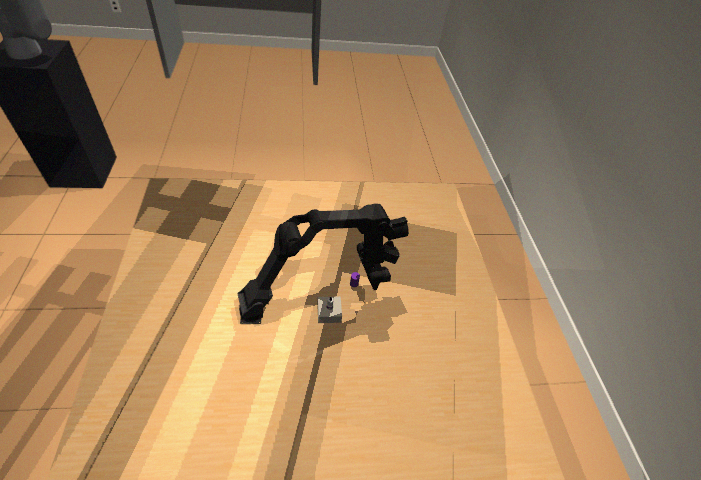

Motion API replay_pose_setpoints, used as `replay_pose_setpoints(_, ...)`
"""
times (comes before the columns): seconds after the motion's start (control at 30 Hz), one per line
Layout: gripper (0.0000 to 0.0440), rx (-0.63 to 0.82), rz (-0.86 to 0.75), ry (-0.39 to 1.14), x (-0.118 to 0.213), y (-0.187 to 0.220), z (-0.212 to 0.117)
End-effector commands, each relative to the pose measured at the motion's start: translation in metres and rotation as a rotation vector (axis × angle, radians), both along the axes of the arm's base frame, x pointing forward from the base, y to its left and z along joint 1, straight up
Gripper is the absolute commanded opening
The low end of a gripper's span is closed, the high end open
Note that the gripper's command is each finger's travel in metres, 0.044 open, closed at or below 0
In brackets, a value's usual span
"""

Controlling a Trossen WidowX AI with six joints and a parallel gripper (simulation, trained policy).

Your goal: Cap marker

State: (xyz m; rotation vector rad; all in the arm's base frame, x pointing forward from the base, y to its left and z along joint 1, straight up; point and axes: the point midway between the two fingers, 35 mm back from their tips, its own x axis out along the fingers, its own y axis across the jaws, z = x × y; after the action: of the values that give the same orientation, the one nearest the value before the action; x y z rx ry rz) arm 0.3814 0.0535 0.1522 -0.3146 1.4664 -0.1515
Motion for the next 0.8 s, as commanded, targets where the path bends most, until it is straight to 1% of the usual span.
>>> replay_pose_setpoints(0.0, 0.0328, 0.030, -0.003, 0.032, -0.003, 0.010, -0.007)
replay_pose_setpoints(0.43, 0.0322, 0.134, 0.022, 0.137, -0.018, 0.046, -0.028)
replay_pose_setpoints(0.77, 0.0309, 0.209, 0.048, 0.225, -0.029, 0.062, -0.047)
